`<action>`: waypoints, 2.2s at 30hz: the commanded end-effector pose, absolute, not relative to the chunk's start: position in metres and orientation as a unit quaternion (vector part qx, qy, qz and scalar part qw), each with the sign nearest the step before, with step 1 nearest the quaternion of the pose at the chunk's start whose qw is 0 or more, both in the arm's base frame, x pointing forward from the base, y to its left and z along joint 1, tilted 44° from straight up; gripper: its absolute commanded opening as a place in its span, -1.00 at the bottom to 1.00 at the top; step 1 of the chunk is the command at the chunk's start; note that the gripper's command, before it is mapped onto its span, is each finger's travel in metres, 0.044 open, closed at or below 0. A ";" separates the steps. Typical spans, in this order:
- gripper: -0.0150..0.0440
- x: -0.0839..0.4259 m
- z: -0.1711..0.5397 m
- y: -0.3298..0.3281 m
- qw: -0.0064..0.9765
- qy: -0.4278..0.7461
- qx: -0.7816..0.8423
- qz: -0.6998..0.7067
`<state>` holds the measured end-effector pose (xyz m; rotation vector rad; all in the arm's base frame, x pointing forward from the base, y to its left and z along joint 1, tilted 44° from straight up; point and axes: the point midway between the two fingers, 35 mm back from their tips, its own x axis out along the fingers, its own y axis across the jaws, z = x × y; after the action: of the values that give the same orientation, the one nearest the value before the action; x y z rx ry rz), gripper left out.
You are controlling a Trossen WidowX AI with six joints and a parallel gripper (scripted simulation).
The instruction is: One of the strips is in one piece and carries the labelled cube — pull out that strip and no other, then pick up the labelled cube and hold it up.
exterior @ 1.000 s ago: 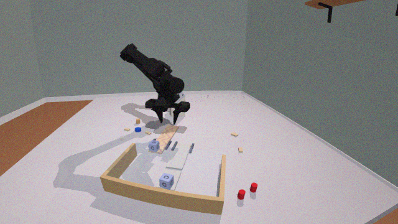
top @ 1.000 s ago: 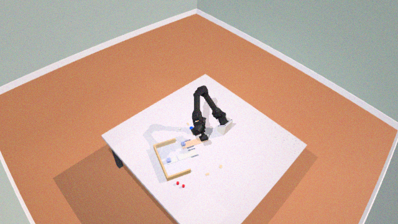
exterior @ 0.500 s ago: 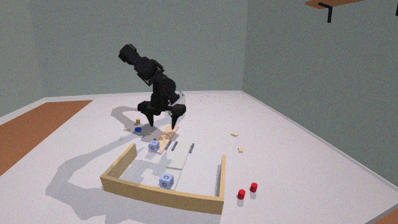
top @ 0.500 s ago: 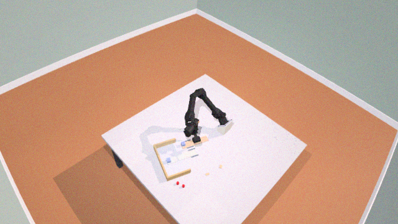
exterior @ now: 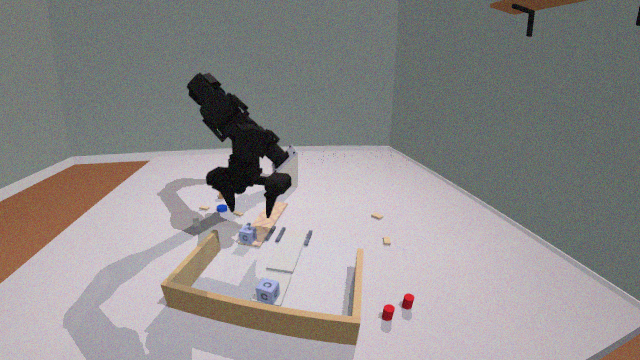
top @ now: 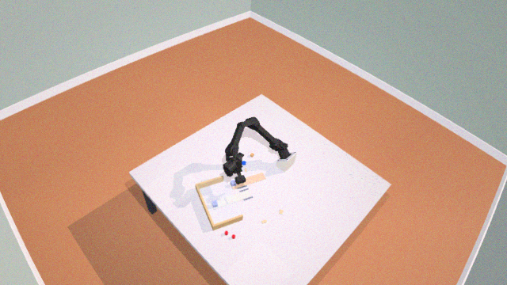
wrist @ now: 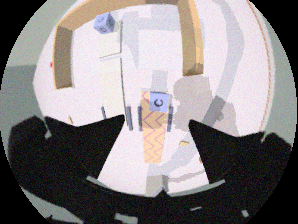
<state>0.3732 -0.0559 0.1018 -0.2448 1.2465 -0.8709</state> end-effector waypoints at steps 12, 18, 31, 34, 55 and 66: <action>0.36 0.389 0.098 -0.071 0.716 0.564 -0.113 -0.395; 0.36 0.389 0.091 -0.078 0.716 0.564 -0.113 -0.395; 0.36 0.390 0.076 -0.093 0.716 0.563 -0.113 -0.396; 0.36 0.390 0.073 -0.096 0.716 0.563 -0.114 -0.396; -0.38 0.390 0.071 -0.098 0.718 0.562 -0.111 -0.395; -0.49 0.339 0.084 -0.062 0.716 0.565 -0.113 -0.395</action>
<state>0.3517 -0.0674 0.0824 -0.2454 1.2441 -0.8703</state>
